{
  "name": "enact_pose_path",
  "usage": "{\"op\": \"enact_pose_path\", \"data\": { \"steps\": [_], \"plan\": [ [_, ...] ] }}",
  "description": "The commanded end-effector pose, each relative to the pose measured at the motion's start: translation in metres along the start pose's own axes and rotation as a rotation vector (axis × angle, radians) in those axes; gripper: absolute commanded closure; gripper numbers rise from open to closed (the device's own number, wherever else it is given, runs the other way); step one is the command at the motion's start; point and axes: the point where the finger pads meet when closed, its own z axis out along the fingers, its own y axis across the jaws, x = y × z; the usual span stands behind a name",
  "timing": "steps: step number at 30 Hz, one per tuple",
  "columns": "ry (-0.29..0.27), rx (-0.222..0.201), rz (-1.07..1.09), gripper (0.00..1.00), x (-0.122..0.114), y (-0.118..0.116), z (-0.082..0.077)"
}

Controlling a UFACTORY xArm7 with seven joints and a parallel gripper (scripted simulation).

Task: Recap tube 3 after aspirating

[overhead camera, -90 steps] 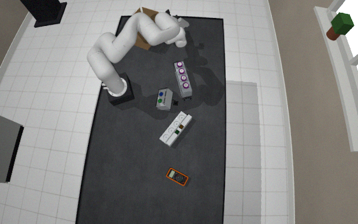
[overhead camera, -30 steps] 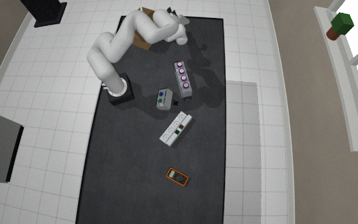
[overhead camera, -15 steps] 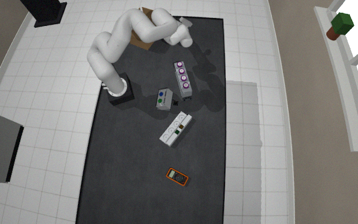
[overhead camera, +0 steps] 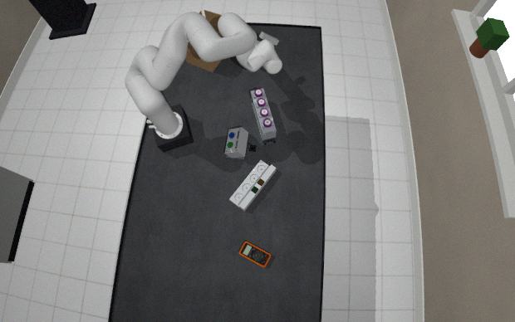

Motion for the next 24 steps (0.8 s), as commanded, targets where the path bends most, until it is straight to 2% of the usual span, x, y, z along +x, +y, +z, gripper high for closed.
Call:
{"op": "enact_pose_path", "data": {
  "steps": [1, 3, 8, 10, 12, 24],
  "plan": [
    [-0.024, -0.016, -0.012, 0.54, -0.007, 0.003, -0.015],
    [-0.065, -0.035, -0.028, 0.54, -0.012, 0.004, -0.024],
    [-0.105, -0.054, -0.044, 0.54, -0.023, 0.006, -0.045],
    [-0.145, -0.074, -0.060, 0.54, -0.027, 0.007, -0.054],
    [-0.145, -0.074, -0.060, 0.54, -0.027, 0.007, -0.054],
    [-0.263, -0.135, -0.105, 0.54, -0.053, 0.010, -0.106]
  ]
}}
